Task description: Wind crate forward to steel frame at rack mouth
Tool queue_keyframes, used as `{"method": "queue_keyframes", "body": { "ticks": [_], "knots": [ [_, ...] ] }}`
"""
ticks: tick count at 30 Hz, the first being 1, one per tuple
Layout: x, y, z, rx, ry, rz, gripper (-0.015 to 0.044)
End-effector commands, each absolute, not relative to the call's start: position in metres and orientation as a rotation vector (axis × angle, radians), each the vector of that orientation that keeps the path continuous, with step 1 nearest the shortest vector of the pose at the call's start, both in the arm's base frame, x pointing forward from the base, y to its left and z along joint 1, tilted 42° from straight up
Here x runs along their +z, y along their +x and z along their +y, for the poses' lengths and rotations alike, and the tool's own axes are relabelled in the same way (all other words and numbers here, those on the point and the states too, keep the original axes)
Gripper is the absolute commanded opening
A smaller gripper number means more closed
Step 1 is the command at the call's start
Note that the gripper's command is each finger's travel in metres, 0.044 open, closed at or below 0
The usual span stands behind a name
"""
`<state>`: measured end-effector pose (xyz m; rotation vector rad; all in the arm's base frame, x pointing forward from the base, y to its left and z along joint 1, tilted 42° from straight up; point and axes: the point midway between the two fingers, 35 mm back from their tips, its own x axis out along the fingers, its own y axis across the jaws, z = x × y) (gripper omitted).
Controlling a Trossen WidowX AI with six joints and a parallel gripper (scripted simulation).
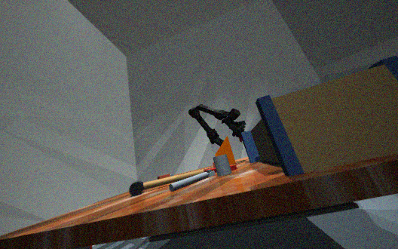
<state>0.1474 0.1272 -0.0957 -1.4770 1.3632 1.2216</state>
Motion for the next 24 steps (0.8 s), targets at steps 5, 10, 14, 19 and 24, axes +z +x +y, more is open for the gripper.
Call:
{"method": "queue_keyframes", "body": {
  "ticks": [5, 10, 14, 19, 24],
  "knots": [
    [-0.092, 0.176, 0.120, 1.143, -1.509, 1.352, 0.0000],
    [-0.091, 0.183, 0.120, 1.142, -1.510, 1.352, 0.0000],
    [-0.091, 0.189, 0.120, 1.142, -1.510, 1.352, 0.0000],
    [-0.091, 0.197, 0.121, 1.141, -1.510, 1.352, 0.0000],
    [-0.091, 0.204, 0.121, 1.141, -1.510, 1.351, 0.0000]
  ]
}}
